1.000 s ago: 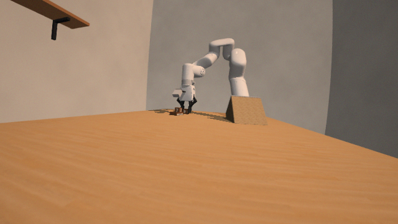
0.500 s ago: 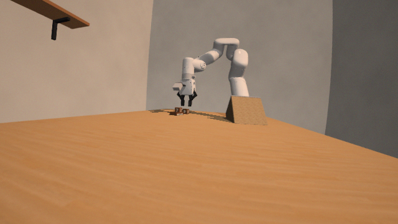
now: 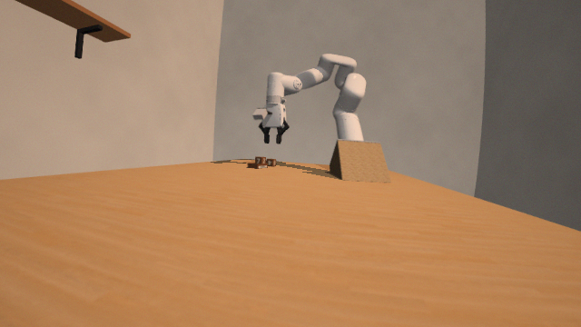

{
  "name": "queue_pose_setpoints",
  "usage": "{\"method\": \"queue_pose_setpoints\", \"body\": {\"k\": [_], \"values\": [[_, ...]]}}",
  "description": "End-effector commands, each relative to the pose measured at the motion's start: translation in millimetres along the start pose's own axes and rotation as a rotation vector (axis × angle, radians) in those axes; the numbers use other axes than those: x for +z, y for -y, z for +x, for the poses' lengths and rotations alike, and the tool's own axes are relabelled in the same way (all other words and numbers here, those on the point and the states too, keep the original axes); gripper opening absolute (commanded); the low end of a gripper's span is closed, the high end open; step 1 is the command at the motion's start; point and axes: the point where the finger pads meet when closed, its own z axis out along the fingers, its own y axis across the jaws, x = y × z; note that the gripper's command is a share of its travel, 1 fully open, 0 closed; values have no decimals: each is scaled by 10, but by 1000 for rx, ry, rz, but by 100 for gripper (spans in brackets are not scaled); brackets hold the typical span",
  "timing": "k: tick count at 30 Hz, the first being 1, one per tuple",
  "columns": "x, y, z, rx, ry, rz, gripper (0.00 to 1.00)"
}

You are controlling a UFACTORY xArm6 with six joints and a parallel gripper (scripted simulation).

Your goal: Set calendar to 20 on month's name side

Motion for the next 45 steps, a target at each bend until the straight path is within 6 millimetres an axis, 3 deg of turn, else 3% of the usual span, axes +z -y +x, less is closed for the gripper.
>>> {"method": "queue_pose_setpoints", "body": {"k": [1, 27, 42, 45], "values": [[-27, -8, 1, 1, -1, -2, 100], [-28, -11, 24, 43, -1, -2, 100], [-41, -36, 309, 550, -4, 0, 100], [-41, -36, 320, 568, -4, 0, 100]]}}
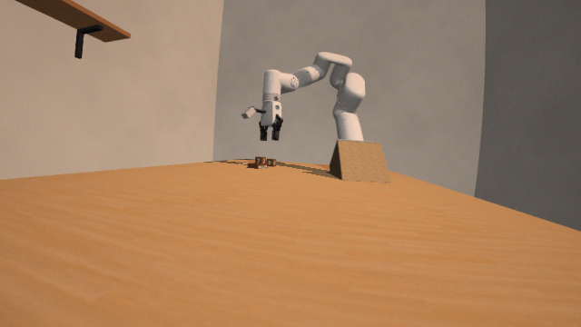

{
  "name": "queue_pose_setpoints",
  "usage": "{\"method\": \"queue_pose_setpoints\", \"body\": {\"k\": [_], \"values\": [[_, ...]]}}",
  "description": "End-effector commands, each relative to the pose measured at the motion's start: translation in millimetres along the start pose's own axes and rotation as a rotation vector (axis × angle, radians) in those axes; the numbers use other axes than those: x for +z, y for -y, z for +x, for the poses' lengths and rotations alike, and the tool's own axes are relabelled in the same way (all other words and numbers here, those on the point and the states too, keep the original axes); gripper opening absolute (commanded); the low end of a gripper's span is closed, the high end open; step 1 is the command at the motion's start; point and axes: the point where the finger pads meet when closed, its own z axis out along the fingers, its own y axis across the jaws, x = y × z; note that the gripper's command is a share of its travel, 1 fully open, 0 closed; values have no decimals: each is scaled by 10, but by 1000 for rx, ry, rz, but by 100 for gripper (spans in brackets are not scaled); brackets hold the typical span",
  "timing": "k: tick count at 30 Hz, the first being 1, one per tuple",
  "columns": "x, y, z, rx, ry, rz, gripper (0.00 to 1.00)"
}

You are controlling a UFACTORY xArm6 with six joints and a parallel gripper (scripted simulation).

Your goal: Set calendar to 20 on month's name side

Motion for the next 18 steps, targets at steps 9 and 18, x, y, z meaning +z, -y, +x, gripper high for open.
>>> {"method": "queue_pose_setpoints", "body": {"k": [9, 18], "values": [[-9, 97, 214, 409, 2, -13, 100], [-6, 170, 336, 649, 1, -13, 100]]}}
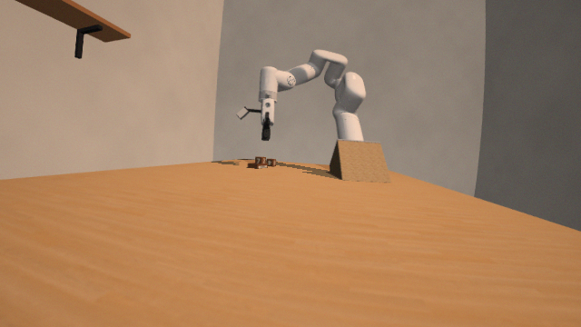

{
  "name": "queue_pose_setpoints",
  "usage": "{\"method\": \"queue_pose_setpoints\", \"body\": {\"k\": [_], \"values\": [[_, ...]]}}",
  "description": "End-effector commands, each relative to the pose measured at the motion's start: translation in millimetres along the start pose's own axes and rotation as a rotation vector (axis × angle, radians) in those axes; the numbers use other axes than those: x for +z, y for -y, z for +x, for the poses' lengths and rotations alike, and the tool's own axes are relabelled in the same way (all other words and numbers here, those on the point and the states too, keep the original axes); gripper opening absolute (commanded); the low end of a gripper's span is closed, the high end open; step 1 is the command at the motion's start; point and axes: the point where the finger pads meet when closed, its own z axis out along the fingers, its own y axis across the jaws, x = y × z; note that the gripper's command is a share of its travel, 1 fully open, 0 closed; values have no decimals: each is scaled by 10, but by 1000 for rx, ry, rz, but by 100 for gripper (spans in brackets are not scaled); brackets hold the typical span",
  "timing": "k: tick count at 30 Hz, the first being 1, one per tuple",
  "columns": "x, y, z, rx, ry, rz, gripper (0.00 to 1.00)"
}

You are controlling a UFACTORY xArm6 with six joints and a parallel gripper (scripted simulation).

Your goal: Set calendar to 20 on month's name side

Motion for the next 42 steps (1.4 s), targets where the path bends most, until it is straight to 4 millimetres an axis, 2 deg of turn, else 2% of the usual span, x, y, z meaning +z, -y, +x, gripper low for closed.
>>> {"method": "queue_pose_setpoints", "body": {"k": [1, 13, 21, 22, 42], "values": [[-7, 85, 59, 174, -4, -11, 100], [4, 269, 145, 512, -6, -12, 100], [5, 293, 155, 554, -6, -12, 100], [5, 293, 155, 554, -6, -12, 49], [5, 293, 155, 554, -6, -12, 49]]}}
